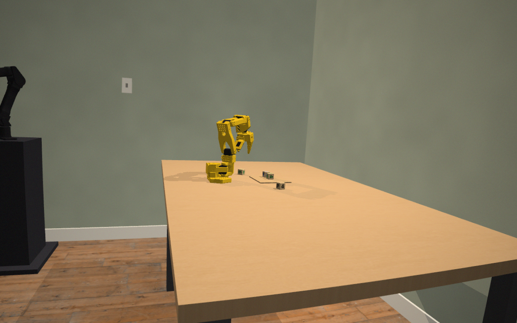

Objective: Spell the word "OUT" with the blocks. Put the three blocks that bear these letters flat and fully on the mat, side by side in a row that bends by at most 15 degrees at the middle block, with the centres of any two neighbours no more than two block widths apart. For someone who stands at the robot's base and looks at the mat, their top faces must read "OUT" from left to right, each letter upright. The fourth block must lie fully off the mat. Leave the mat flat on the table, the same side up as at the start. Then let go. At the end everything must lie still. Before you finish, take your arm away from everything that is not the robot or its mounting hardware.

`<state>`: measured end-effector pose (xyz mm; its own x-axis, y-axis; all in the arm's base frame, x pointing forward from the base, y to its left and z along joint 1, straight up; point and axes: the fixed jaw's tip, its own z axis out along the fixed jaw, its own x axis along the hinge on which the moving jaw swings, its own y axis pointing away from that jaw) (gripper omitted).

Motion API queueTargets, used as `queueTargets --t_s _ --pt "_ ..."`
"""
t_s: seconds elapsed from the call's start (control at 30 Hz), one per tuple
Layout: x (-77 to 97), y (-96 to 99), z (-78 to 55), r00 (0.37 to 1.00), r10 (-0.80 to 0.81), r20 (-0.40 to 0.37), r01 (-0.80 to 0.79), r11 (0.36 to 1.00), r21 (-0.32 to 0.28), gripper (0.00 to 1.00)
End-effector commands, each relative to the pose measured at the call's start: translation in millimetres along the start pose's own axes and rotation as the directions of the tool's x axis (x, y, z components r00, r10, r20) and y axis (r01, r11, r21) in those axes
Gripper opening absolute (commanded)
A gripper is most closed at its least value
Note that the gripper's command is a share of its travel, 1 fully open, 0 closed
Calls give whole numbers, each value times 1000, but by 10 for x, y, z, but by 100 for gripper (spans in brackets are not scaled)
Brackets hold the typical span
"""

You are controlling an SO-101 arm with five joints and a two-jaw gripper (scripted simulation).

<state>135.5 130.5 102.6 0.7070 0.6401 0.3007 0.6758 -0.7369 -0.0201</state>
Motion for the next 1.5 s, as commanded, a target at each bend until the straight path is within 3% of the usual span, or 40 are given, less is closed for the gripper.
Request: queueTargets --t_s 0.0,0.2,0.37,1.47 --pt "47 -13 40 1000 -8 19 8 1000 1 32" --pt "-77 -4 267 984 -7 176 9 1000 -9 32" --pt "-130 0 344 973 -6 231 9 1000 -13 32" --pt "-140 1 368 970 -14 242 17 1000 -12 32"
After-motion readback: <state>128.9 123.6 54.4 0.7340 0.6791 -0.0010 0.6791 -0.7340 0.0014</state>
